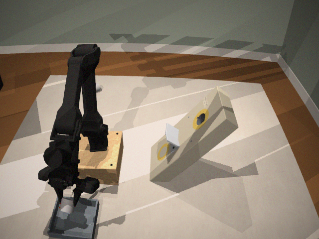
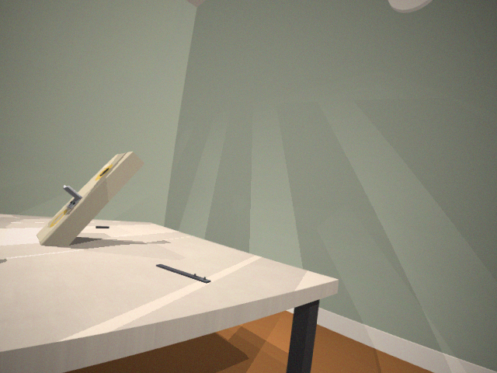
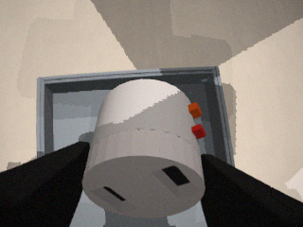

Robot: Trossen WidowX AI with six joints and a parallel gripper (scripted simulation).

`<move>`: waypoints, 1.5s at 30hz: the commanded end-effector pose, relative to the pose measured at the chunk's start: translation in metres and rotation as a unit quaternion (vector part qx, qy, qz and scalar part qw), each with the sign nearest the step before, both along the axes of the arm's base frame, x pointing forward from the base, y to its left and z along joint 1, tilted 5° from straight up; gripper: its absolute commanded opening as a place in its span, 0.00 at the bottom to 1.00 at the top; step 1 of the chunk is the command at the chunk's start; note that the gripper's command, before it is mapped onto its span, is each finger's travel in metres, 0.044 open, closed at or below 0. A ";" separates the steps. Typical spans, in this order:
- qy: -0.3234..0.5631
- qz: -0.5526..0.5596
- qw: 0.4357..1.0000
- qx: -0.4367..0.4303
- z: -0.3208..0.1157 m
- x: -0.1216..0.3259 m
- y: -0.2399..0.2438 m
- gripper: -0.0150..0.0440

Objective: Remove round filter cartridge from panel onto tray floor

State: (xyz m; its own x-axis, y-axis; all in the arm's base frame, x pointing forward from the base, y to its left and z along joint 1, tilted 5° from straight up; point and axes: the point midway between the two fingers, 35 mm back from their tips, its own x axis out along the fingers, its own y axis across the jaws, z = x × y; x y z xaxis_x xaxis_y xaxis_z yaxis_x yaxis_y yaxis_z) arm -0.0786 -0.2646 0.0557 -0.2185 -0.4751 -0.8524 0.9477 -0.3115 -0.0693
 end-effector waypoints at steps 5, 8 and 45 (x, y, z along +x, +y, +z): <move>0.001 0.001 1.000 0.006 -0.033 -0.003 0.001 0.25; 0.001 0.001 1.000 0.006 -0.046 -0.004 0.002 0.25; 0.000 0.001 1.000 0.009 -0.007 -0.001 0.003 1.00</move>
State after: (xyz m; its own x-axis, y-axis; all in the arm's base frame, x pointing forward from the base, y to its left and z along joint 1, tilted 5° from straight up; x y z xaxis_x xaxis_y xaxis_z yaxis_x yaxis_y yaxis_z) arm -0.0802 -0.2661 0.0559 -0.2237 -0.4824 -0.8469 0.9475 -0.3114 -0.0729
